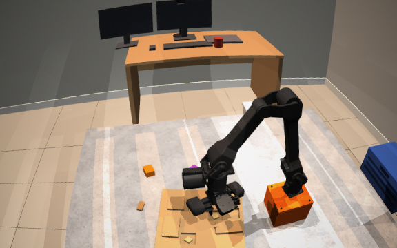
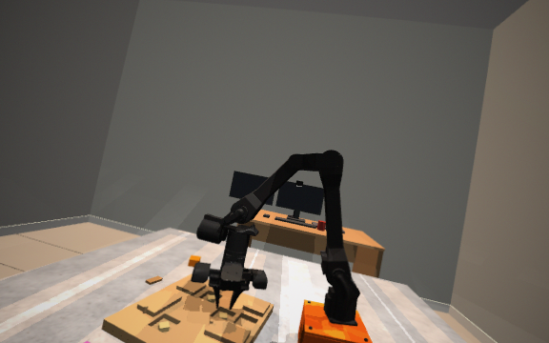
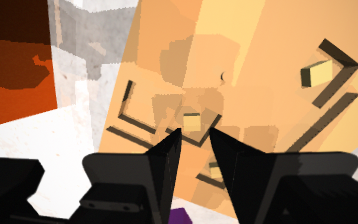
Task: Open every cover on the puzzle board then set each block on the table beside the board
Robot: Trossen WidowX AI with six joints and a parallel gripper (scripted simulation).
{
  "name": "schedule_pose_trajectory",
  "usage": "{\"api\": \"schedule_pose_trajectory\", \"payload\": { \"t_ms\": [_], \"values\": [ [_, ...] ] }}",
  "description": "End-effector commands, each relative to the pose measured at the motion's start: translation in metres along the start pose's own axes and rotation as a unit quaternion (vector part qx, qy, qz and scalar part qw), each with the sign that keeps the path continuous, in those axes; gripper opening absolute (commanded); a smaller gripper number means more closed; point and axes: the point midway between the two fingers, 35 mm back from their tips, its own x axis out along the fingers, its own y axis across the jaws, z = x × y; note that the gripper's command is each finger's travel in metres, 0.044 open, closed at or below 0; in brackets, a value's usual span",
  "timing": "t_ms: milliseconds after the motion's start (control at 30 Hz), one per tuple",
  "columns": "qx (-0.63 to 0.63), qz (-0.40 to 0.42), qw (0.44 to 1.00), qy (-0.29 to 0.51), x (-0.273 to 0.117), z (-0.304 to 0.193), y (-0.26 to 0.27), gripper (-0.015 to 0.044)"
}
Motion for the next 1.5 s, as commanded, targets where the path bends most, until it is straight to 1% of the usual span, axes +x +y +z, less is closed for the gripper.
{"api": "schedule_pose_trajectory", "payload": {
  "t_ms": [0, 1133, 1467],
  "values": [
    [-0.001, 0.004, 1.000, -0.002, 0.006, 0.001, 0.002, 0.0144],
    [-0.001, 0.004, 1.000, -0.002, 0.023, 0.001, 0.002, 0.0144],
    [0.000, 0.003, 1.000, -0.001, 0.021, 0.001, 0.001, 0.0080]
  ]
}}
